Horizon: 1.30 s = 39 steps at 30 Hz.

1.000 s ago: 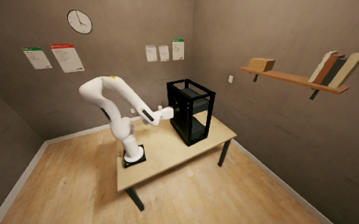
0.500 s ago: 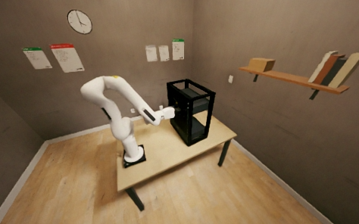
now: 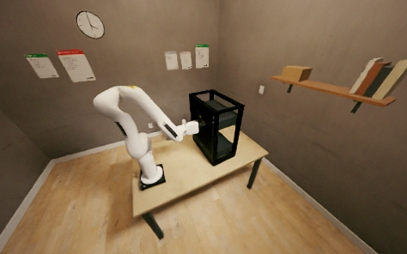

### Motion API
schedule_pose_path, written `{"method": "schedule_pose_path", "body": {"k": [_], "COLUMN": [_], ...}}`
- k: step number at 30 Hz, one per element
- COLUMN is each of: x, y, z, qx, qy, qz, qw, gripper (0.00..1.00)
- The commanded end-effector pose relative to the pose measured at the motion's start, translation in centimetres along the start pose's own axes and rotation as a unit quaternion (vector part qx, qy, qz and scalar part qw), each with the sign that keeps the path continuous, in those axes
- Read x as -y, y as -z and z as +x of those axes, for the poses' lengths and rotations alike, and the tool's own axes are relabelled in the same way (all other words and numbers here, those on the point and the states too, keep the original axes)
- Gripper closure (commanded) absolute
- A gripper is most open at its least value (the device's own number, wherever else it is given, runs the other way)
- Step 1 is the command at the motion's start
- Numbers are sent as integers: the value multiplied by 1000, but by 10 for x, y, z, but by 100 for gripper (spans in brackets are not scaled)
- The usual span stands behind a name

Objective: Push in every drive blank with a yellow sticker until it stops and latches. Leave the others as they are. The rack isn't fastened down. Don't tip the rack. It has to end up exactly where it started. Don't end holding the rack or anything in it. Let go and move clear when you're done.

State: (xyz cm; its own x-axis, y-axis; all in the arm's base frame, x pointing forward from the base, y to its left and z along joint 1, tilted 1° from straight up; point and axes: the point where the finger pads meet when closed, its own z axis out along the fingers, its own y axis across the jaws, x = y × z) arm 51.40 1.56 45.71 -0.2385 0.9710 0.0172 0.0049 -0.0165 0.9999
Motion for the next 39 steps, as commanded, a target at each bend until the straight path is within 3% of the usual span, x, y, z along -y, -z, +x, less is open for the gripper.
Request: {"method": "schedule_pose_path", "body": {"k": [1, 39], "x": [-1, -1], "y": [-2, -15], "z": [0, 0], "qx": [0, 0], "qy": [0, 0], "qz": [-1, -1], "qw": [1000, 1000], "gripper": [100, 100]}}
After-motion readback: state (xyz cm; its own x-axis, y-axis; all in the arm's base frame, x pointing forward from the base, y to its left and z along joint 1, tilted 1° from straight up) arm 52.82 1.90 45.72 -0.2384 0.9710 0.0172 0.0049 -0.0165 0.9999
